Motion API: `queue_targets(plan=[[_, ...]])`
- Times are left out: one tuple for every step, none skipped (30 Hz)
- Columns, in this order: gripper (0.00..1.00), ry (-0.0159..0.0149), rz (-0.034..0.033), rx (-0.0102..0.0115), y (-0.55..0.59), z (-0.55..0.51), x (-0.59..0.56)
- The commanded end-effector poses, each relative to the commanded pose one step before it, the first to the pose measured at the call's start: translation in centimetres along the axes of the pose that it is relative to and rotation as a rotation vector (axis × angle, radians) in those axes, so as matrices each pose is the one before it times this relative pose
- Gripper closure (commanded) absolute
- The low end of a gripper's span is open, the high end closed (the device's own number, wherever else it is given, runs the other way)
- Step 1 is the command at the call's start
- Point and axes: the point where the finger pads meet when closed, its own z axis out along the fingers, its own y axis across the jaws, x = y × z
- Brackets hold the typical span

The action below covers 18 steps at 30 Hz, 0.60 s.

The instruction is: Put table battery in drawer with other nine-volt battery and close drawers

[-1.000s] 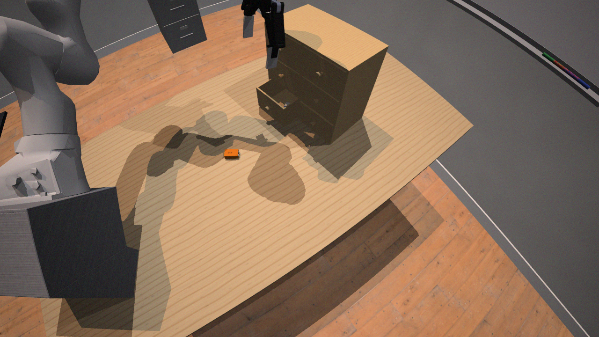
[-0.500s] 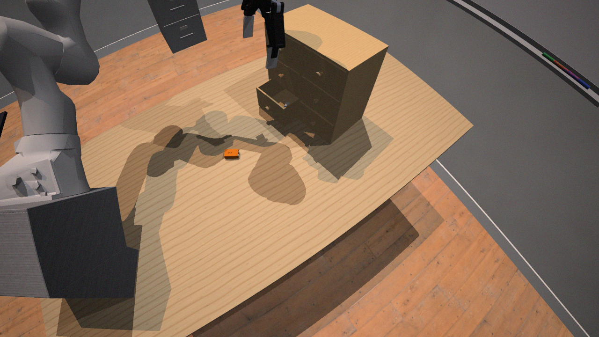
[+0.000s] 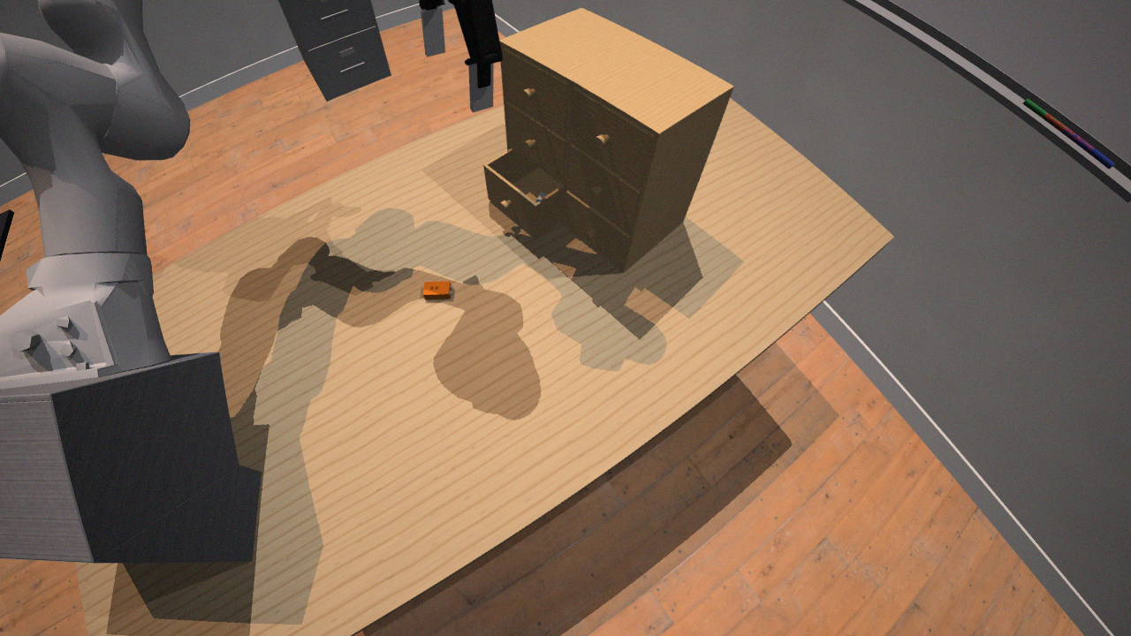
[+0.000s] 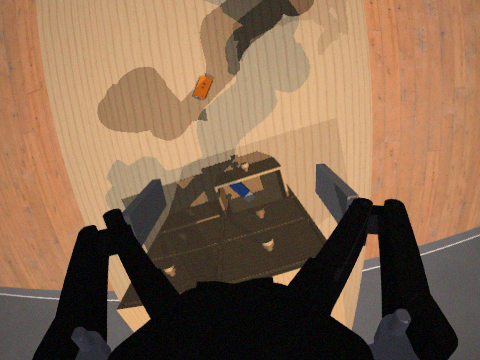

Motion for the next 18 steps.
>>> queue_targets(plan=[[0.0, -0.01167, -0.10988, 0.0111, -0.25, -0.95, 1.353], [0.0, -0.00863, -0.0147, 0.00661, -0.034, -0.59, 0.657], [0.0, -0.00843, -0.01435, 0.00646, -0.028, -0.583, 0.637], [0.0, -0.00804, -0.0137, 0.00617, -0.022, -0.562, 0.603], [0.0, -0.0074, -0.0126, 0.00567, -0.016, -0.521, 0.551], [0.0, -0.00638, -0.01087, 0.00489, -0.01, -0.452, 0.472], [0.0, -0.00523, -0.00891, 0.004, -0.005, -0.372, 0.385], [0.0, -0.00401, -0.00683, 0.00308, -0.004, -0.289, 0.293], [0.0, -0.00289, -0.00493, 0.00222, -0.001, -0.209, 0.211], [0.0, -0.0019, -0.00323, 0.00145, 0.0, -0.136, 0.138], [0.0, -0.00105, -0.00179, 0.0008, 0.001, -0.075, 0.076], [0.0, -0.00041, -0.00071, 0.00032, 0.0, -0.029, 0.03], [0.0, -0.00006, -0.00011, 0.00005, 0.0, -0.004, 0.005], [0.0, 0.0, 0.0, 0.0, 0.0, 0.0, 0.0], [0.0, 0.0, 0.0, 0.0, 0.0, 0.0, 0.0], [0.0, 0.0, 0.0, 0.0, 0.0, 0.0, 0.0], [0.0, 0.0, 0.0, 0.0, 0.0, 0.0, 0.0], [0.0, 0.0, 0.0, 0.0, 0.0, 0.0, 0.0]])
